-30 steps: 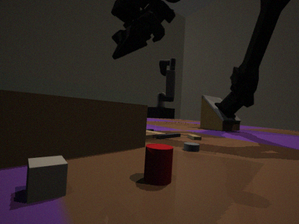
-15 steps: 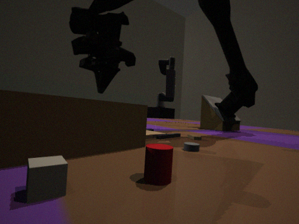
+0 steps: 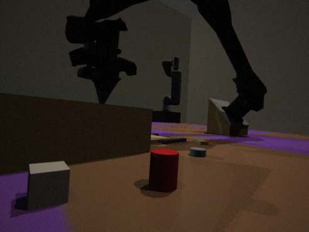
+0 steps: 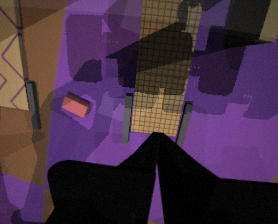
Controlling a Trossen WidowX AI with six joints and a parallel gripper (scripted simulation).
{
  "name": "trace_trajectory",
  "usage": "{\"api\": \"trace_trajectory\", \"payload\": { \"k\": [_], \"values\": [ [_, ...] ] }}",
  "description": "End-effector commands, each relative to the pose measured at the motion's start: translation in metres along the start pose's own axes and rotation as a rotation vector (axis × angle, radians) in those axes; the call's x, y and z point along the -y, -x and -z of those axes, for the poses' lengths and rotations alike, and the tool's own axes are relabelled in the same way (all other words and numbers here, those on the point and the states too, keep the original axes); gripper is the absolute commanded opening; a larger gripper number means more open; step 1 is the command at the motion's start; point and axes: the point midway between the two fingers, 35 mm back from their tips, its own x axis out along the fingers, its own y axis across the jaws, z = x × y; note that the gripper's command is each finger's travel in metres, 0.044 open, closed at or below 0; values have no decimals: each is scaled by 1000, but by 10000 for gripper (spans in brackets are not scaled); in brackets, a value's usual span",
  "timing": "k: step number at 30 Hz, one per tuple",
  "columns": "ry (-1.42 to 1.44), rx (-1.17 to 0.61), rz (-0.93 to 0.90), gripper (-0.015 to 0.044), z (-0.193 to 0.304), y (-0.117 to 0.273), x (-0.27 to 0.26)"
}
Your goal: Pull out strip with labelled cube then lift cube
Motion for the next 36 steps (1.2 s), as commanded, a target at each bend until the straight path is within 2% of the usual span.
{"api": "trace_trajectory", "payload": {
  "k": [1,36],
  "values": [
    [-10,-2,-6,0,2,-8,1],
    [-9,-1,-9,0,2,-60,2]
  ]
}}
